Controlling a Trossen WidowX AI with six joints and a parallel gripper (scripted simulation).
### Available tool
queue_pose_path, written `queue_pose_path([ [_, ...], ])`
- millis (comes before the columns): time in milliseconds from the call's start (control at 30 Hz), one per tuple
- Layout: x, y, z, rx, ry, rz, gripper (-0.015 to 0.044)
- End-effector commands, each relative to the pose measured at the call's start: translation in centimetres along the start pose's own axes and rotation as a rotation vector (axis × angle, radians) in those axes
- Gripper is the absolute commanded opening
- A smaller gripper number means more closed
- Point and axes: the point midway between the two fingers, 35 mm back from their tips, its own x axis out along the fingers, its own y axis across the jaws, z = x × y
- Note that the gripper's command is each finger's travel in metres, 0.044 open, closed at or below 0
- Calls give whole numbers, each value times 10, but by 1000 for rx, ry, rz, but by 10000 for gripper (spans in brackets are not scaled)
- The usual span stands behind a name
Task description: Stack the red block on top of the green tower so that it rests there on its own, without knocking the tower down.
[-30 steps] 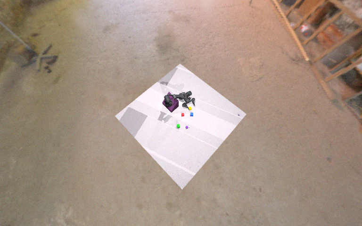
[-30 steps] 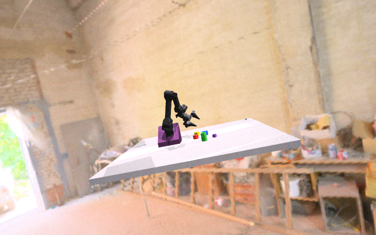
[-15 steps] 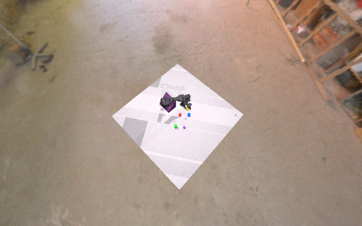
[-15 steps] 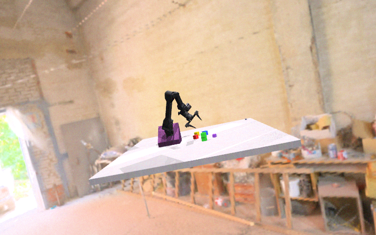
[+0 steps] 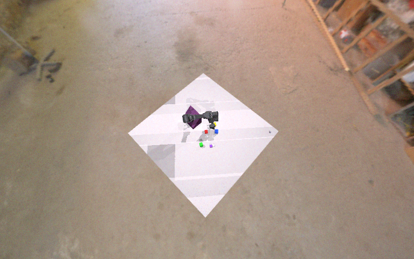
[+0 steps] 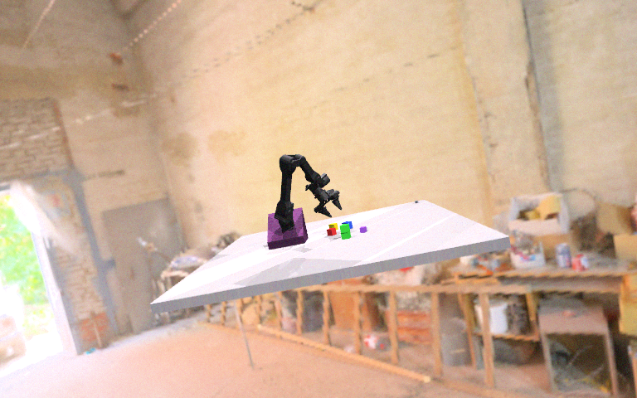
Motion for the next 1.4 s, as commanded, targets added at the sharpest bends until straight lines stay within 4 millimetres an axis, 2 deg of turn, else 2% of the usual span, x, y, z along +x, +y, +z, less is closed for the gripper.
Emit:
queue_pose_path([
  [0, 0, -5, -7, 193, 35, 46, 440],
  [500, -3, -21, -41, 925, 264, 144, 440],
  [933, -13, -34, -78, 1544, 538, 106, 440],
  [1233, -14, -35, -80, 1575, 554, 100, 440],
  [1367, -2, -30, -83, 1575, 553, 101, 440],
])
